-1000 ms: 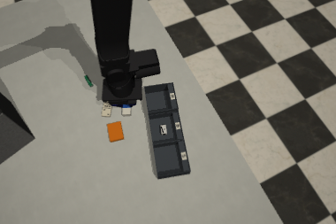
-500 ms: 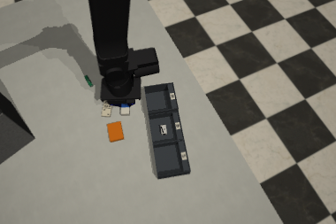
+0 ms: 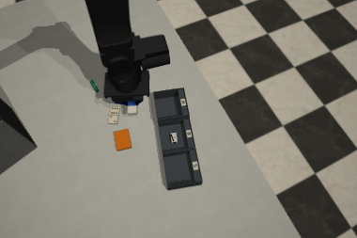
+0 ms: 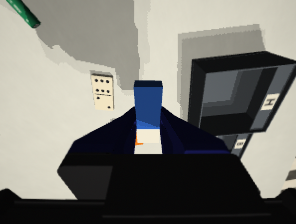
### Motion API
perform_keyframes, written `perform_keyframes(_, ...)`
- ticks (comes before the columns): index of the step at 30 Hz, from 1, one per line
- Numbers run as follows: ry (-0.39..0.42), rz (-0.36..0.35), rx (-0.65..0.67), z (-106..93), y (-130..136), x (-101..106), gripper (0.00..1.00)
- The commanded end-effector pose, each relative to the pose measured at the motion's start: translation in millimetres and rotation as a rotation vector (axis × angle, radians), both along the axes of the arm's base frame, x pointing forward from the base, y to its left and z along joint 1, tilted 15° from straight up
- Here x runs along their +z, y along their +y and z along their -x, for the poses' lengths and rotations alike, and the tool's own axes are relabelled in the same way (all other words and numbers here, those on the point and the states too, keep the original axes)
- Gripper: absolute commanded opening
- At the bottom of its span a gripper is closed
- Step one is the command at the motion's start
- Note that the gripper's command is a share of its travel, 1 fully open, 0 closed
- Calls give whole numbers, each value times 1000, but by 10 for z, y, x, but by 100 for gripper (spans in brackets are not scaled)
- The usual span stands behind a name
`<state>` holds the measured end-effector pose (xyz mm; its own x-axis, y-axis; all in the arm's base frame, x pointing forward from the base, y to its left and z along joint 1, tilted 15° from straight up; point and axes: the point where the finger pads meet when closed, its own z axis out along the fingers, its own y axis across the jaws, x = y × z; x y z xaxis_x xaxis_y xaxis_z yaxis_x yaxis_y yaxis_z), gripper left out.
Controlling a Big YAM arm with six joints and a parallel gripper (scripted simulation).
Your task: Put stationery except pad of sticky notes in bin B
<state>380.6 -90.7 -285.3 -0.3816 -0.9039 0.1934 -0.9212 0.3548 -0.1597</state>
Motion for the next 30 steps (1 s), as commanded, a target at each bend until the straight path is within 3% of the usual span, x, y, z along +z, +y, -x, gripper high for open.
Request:
perform_keyframes(1,-13,0,3,-47,81,181,18)
perform_keyframes(9,-10,0,0,-26,32,115,18)
perform_keyframes(10,9,-2,-13,64,33,50,18)
perform_keyframes(11,-10,0,0,-25,33,114,18)
perform_keyframes(14,-10,0,0,-23,33,112,18)
perform_keyframes(15,6,-2,-13,66,34,43,18)
perform_keyframes(16,-10,0,0,-21,33,111,18)
perform_keyframes(26,-10,0,0,-18,34,107,18)
perform_keyframes(27,0,-1,-11,62,35,37,18)
perform_keyframes(30,-13,0,-3,-35,65,208,18)
